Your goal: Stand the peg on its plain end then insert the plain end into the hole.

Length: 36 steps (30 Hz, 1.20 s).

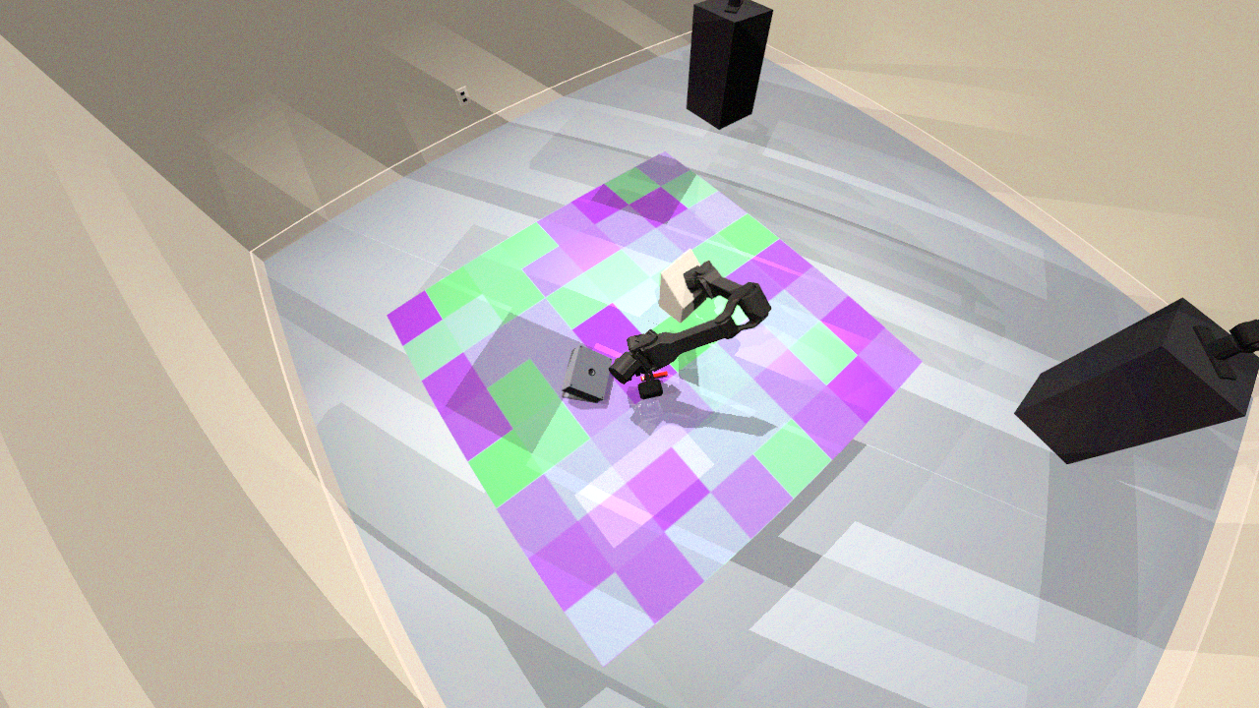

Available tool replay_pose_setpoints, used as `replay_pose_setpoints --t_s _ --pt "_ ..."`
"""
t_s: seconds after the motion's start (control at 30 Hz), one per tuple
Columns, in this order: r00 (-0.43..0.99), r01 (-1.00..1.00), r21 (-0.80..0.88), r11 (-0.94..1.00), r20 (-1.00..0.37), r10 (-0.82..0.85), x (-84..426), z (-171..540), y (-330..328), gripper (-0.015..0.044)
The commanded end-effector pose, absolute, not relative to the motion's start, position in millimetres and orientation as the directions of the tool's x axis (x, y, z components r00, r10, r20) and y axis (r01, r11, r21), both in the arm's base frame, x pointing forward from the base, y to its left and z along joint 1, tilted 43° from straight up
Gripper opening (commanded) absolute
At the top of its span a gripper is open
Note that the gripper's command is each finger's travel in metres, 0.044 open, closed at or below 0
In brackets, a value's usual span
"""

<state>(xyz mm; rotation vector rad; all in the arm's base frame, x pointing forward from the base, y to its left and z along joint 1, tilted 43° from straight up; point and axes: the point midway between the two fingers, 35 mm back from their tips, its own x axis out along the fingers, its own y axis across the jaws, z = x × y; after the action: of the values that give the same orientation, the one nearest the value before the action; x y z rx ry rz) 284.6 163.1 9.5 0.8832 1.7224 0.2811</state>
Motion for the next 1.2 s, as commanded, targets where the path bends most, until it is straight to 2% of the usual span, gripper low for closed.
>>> replay_pose_setpoints --t_s 0.0,0.13,0.57,0.97,1.17 --pt "-0.101 0.421 0.586 0.692 -0.728 0.678 280.7 2.2 168.1 0.044" --pt "-0.101 0.421 0.587 0.692 -0.728 0.679 279.7 -0.4 170.7 0.044" --pt "-0.101 0.421 0.587 0.692 -0.728 0.679 279.7 -0.4 170.7 0.011" --pt "-0.101 0.421 0.587 0.692 -0.728 0.679 279.7 -0.4 170.7 0.011" --pt "-0.101 0.421 0.587 0.692 -0.728 0.679 279.7 -0.4 170.7 0.007"
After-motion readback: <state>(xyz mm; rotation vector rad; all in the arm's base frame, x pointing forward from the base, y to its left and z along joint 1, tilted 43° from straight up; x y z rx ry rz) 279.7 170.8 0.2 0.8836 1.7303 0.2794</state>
